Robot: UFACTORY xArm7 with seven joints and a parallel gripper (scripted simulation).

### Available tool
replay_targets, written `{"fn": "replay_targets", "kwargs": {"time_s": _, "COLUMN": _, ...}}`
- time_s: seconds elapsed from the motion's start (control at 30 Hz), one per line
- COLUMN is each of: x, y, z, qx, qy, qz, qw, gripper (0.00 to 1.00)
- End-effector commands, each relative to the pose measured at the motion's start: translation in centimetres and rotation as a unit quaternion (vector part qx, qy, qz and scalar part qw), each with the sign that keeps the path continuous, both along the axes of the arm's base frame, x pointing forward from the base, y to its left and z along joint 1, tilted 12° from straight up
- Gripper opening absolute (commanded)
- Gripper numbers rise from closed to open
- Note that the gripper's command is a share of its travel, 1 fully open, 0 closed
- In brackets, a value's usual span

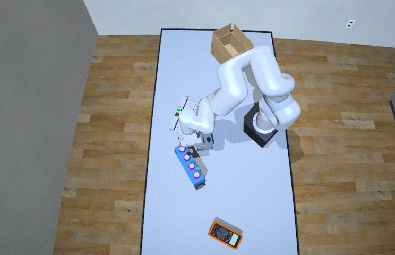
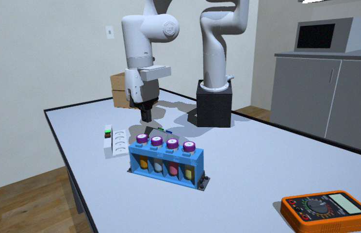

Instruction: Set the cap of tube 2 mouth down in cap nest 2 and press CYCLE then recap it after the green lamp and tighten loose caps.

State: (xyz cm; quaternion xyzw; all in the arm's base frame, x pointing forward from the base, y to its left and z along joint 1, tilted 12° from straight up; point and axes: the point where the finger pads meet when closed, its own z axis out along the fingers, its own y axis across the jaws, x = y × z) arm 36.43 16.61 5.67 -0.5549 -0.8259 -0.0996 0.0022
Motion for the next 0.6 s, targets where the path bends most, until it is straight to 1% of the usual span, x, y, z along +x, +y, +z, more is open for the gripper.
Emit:
{"fn": "replay_targets", "kwargs": {"time_s": 0.0, "x": -0.4, "y": -0.7, "z": 0.2, "qx": 0.002, "qy": -0.005, "qz": 0.0, "qw": 1.0, "gripper": 0.0}}
{"fn": "replay_targets", "kwargs": {"time_s": 0.03, "x": -0.4, "y": -0.7, "z": 0.2, "qx": 0.002, "qy": -0.005, "qz": 0.0, "qw": 1.0, "gripper": 0.0}}
{"fn": "replay_targets", "kwargs": {"time_s": 0.4, "x": -4.7, "y": -6.1, "z": -4.8, "qx": 0.002, "qy": -0.004, "qz": 0.0, "qw": 1.0, "gripper": 0.0}}
{"fn": "replay_targets", "kwargs": {"time_s": 0.47, "x": -4.7, "y": -6.1, "z": -4.8, "qx": 0.002, "qy": -0.004, "qz": 0.0, "qw": 1.0, "gripper": 0.0}}
{"fn": "replay_targets", "kwargs": {"time_s": 0.57, "x": -6.0, "y": -7.7, "z": -6.3, "qx": 0.002, "qy": -0.004, "qz": 0.0, "qw": 1.0, "gripper": 0.0}}
